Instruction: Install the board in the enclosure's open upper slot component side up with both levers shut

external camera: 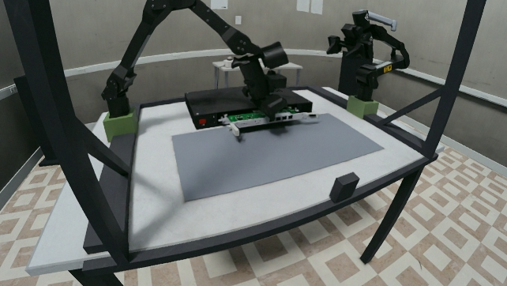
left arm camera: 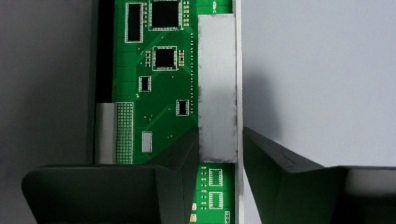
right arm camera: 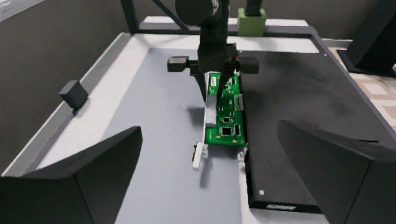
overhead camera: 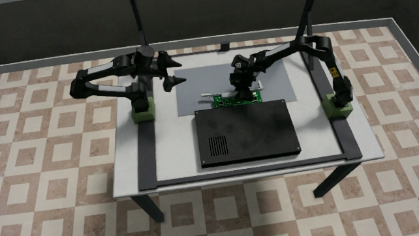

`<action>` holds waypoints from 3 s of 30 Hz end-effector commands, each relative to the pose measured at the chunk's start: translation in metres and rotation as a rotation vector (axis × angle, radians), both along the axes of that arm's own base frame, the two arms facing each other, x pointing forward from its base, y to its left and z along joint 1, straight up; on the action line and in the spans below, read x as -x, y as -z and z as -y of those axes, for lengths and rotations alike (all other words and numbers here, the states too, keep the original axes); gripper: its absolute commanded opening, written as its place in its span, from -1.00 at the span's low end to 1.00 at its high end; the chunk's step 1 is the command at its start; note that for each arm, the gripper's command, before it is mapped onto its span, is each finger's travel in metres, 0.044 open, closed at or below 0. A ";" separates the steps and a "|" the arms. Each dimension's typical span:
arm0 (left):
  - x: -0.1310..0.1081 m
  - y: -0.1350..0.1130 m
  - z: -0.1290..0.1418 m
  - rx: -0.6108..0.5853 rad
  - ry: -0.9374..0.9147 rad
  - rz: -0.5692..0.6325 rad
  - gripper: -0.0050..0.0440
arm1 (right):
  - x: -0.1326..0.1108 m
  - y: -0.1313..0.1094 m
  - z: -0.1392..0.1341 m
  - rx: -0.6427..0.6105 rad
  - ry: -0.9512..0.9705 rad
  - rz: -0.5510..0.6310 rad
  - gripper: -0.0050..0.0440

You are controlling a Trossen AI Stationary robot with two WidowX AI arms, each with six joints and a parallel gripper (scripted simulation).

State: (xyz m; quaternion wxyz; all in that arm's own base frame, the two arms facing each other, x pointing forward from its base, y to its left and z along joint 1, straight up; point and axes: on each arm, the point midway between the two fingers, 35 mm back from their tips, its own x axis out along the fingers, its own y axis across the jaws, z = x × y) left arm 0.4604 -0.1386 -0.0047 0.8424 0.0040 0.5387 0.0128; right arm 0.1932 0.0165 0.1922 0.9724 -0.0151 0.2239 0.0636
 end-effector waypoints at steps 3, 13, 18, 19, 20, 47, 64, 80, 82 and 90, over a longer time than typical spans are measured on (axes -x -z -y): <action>-0.008 -0.035 0.009 0.025 0.003 0.080 -0.47 | 0.000 -0.005 0.000 -0.001 -0.001 0.008 0.84; -0.009 -0.035 0.008 0.024 0.004 0.081 -0.47 | 0.000 -0.005 0.000 -0.001 -0.001 0.008 0.84; -0.011 -0.031 0.009 0.022 0.002 0.074 -0.47 | 0.000 -0.005 0.000 -0.001 -0.001 0.008 0.84; -0.012 -0.032 0.011 0.024 0.002 0.078 -0.47 | 0.000 -0.005 0.000 -0.001 -0.001 0.008 0.84; -0.012 -0.032 0.012 0.024 0.003 0.077 -0.47 | 0.000 -0.005 0.000 -0.001 -0.001 0.008 0.84; -0.013 -0.037 0.002 0.028 0.007 0.083 -0.47 | -0.002 0.002 0.001 -0.003 0.011 -0.004 0.84; -0.009 -0.032 -0.031 0.021 0.008 0.072 -0.47 | -0.011 0.013 0.007 -0.003 0.066 -0.007 0.84; -0.003 -0.015 -0.035 0.015 0.007 0.057 -0.47 | -0.019 0.023 0.013 -0.003 0.126 -0.003 0.84; -0.004 -0.015 -0.035 0.015 0.007 0.058 -0.37 | -0.020 0.024 0.013 -0.003 0.130 -0.003 0.84; -0.001 -0.027 -0.034 0.019 0.006 0.068 -0.17 | -0.023 0.030 0.017 -0.003 0.162 0.000 0.84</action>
